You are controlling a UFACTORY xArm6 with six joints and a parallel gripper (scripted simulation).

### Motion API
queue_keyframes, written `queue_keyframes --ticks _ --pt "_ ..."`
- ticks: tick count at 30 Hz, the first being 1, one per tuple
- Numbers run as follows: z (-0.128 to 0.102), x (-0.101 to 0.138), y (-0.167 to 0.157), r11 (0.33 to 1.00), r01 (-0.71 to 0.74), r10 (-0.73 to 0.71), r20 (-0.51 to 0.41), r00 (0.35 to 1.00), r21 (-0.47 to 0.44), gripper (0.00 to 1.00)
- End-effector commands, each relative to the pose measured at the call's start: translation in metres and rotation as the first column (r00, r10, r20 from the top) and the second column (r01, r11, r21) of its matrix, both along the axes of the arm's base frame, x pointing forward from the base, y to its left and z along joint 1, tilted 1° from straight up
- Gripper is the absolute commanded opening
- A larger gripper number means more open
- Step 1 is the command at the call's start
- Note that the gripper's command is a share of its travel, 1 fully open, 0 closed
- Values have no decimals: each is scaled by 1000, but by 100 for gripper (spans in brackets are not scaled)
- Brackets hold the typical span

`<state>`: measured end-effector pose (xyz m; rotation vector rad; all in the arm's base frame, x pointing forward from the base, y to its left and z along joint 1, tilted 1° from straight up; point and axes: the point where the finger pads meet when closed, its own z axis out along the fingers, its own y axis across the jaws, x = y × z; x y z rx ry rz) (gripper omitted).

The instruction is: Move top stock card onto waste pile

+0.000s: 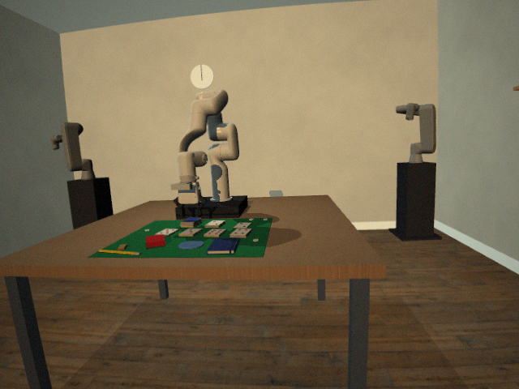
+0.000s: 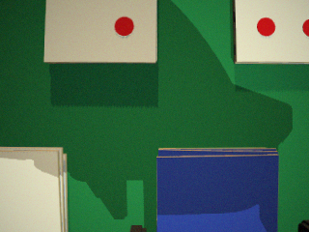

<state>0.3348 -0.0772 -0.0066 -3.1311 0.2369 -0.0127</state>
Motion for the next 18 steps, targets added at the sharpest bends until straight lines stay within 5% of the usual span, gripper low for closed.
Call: queue_keyframes --ticks 1,18 --pt "0 2 0 1000 0 0 3 1000 -1 87" --pt "-8 3 -1 1000 0 0 3 1000 -1 87"
